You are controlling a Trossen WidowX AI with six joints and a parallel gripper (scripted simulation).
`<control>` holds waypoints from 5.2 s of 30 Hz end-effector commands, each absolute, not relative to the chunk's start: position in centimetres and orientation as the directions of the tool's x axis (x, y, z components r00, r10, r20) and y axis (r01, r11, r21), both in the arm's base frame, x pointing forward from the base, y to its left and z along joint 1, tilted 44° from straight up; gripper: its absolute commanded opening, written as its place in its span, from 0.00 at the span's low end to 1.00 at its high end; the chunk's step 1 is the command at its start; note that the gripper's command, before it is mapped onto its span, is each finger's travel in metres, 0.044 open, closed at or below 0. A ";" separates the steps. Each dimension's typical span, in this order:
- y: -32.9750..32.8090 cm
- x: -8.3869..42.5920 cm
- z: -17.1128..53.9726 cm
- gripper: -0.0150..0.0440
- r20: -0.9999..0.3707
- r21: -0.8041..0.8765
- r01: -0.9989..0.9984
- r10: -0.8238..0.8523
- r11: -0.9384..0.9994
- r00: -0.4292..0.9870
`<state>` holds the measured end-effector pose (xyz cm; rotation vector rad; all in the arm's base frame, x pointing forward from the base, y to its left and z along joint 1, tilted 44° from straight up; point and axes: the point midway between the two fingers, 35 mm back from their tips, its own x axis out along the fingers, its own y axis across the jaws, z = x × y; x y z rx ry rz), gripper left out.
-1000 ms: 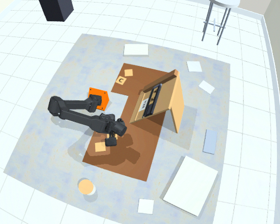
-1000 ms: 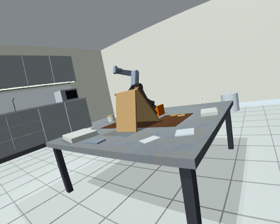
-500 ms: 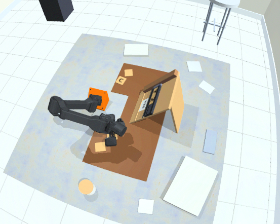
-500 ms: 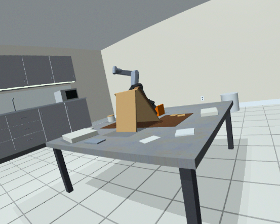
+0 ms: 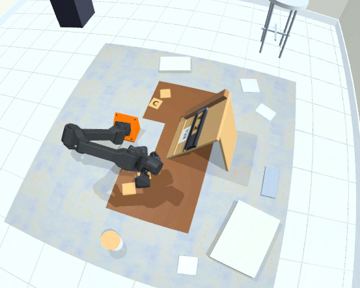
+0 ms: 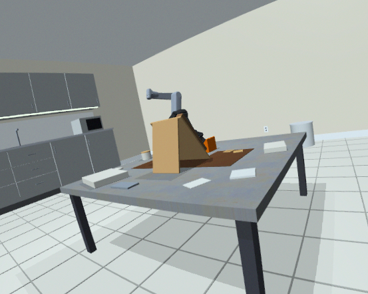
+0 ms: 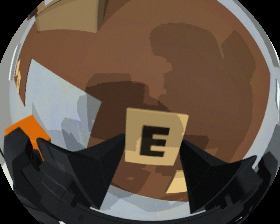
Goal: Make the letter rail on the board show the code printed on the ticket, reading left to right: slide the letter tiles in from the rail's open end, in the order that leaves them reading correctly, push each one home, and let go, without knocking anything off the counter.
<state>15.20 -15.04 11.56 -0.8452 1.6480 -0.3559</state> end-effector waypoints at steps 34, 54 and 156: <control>-13.2 15.3 12.8 0.25 -0.722 -0.642 -0.328 -0.691 0.693 -0.046; -11.8 19.8 13.6 0.25 -0.717 -0.696 -0.210 -0.675 0.686 0.173; -2.9 31.7 19.2 0.25 -0.408 -0.688 0.083 -0.479 0.721 0.777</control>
